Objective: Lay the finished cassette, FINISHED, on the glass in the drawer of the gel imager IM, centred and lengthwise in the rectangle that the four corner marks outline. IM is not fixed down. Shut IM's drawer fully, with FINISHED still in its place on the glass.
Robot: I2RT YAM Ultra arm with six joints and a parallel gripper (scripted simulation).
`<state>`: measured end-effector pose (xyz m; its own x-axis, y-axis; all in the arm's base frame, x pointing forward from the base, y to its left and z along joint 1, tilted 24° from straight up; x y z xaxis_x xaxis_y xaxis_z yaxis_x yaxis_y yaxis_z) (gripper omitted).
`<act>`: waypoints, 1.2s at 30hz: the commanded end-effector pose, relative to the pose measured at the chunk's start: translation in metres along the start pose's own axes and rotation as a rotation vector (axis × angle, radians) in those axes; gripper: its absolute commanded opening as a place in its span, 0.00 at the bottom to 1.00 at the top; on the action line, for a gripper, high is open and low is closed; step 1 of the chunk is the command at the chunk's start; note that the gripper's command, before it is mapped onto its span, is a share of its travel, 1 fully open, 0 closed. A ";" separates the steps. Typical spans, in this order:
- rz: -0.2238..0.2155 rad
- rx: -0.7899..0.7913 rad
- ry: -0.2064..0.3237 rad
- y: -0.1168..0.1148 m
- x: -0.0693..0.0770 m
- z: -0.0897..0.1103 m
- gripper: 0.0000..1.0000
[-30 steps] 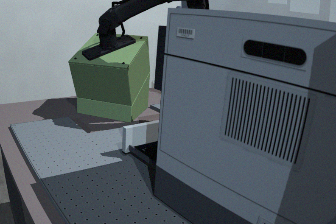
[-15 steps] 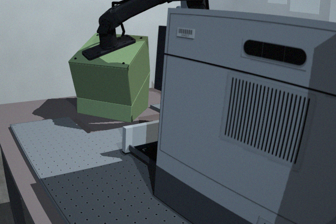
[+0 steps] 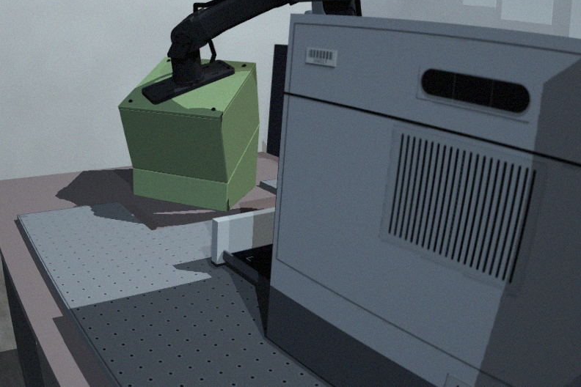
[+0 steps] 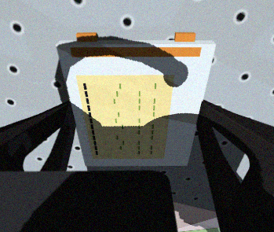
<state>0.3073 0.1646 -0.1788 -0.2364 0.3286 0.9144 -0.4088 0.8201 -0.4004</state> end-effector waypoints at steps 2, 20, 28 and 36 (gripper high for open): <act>-0.002 -0.003 -0.021 0.000 0.005 -0.003 0.00; 0.000 -0.003 -0.033 0.000 0.010 0.001 0.00; 0.004 0.006 -0.011 0.000 0.018 0.006 0.00; 0.004 0.006 -0.011 0.000 0.029 0.007 0.00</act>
Point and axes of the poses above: the point where the finger pads meet when closed, its own x axis back along the fingers, its own y axis across the jaws, z = x × y, the point moved 5 cm from there along x, back along the fingers, and after that the axes turned 3 degrees about x, right-handed, at the moved point
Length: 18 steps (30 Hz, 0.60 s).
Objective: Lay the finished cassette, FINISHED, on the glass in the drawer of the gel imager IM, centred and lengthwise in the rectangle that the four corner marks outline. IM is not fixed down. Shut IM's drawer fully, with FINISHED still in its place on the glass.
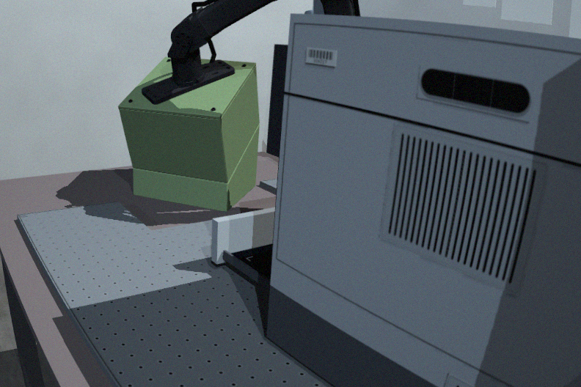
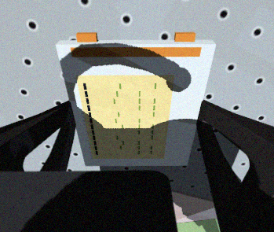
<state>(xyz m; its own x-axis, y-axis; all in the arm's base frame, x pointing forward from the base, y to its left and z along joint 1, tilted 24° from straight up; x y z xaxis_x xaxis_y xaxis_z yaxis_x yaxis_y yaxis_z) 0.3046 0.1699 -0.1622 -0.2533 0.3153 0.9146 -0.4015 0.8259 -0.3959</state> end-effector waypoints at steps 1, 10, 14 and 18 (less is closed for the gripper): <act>0.008 0.015 0.010 0.001 0.013 0.008 0.00; 0.008 0.015 0.010 0.001 0.022 0.008 0.00; 0.007 0.015 0.010 0.001 0.027 0.008 0.00; 0.007 0.015 0.010 0.001 0.032 0.008 0.00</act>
Point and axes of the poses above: the point where the finger pads meet when closed, its own x axis back along the fingers, its own y axis across the jaws, z = x × y, the point moved 5 cm from there along x, back along the fingers, and after that the axes turned 3 degrees about x, right-handed, at the moved point
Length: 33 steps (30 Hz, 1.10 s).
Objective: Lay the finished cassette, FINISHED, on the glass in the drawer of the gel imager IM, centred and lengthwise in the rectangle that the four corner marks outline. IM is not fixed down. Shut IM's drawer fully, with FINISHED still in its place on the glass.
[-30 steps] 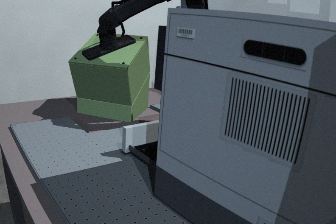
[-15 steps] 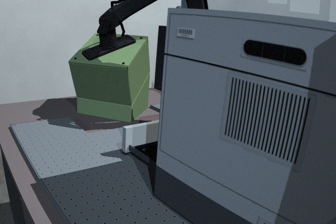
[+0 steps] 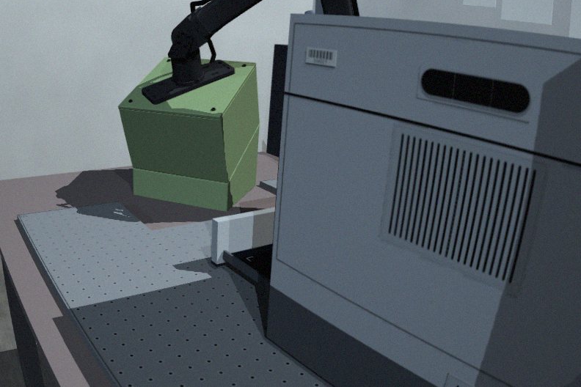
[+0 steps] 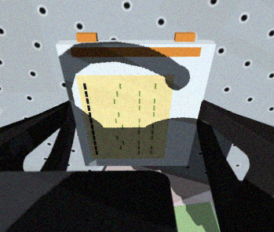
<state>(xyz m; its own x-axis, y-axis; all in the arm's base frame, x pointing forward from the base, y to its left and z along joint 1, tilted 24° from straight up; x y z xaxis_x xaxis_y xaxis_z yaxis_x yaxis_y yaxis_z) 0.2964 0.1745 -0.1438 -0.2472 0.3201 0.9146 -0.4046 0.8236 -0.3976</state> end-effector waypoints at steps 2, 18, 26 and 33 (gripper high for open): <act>0.006 0.011 0.002 0.001 0.015 0.004 0.00; 0.004 0.011 0.002 0.001 0.033 0.005 0.00; 0.004 0.011 0.003 0.002 0.041 0.005 0.00; 0.003 0.011 0.003 0.002 0.050 0.005 0.00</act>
Point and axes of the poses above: the point where the finger pads meet when closed, its own x axis back along the fingers, its own y axis across the jaws, z = x × y, the point moved 5 cm from there along x, back along the fingers, and after that the axes turned 3 degrees about x, right-handed, at the moved point
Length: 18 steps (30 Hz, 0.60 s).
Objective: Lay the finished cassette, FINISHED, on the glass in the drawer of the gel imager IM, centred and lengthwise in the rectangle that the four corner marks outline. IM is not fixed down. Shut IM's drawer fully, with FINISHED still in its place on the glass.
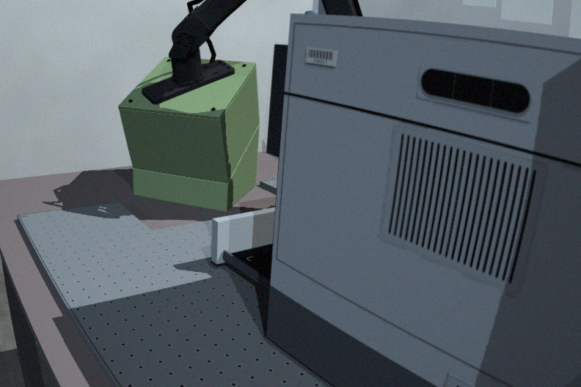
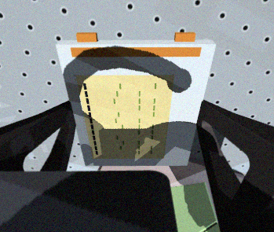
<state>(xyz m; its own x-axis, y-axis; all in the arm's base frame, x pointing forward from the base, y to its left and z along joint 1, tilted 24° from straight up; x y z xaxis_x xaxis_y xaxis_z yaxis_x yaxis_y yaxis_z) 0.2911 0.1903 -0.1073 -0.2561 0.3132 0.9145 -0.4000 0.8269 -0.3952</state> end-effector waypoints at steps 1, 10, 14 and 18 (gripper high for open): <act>0.005 0.017 0.014 0.001 0.012 0.010 0.00; 0.003 0.017 0.014 0.001 0.021 0.011 0.00; 0.003 0.017 0.015 0.001 0.026 0.011 0.00; 0.001 0.015 0.012 0.001 0.032 0.010 0.00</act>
<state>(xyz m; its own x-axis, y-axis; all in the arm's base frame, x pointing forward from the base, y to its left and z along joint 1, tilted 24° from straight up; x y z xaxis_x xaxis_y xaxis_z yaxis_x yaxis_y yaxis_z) 0.2818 0.1936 -0.0895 -0.2472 0.3222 0.9138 -0.4042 0.8228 -0.3995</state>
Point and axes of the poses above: the point where the finger pads meet when closed, its own x axis back along the fingers, its own y axis across the jaws, z = x × y, the point moved 5 cm from there along x, back along the fingers, and after that the axes turned 3 degrees about x, right-handed, at the moved point
